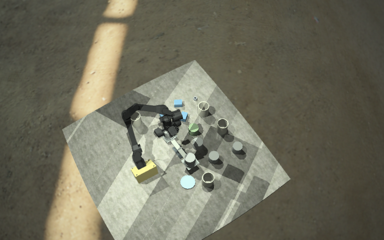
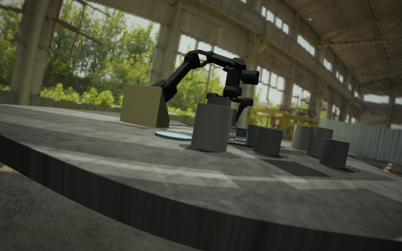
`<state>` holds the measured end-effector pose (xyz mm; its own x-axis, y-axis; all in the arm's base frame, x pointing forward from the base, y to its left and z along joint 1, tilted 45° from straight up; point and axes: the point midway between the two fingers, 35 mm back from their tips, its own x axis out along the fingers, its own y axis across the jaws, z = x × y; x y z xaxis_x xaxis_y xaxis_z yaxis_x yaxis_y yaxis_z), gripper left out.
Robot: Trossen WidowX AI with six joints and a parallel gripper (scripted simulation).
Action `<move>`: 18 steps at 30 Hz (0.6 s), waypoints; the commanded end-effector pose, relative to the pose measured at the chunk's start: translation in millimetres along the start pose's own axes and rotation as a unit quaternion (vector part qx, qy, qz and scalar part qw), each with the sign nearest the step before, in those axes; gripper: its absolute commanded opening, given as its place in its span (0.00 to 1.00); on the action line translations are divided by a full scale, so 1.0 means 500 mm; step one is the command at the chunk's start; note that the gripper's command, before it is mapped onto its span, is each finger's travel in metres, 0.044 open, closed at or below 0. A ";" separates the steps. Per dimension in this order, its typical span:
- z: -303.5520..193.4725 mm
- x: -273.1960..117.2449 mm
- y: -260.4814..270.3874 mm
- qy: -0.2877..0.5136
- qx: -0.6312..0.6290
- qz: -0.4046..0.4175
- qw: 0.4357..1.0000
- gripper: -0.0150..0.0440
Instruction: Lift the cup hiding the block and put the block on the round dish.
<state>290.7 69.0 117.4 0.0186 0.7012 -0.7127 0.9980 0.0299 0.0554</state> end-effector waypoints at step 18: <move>0.003 -0.059 0.010 -0.007 0.004 0.016 1.000 0.25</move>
<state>290.7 51.5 131.3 0.0298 0.6922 -0.7211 0.9988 0.0071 0.0480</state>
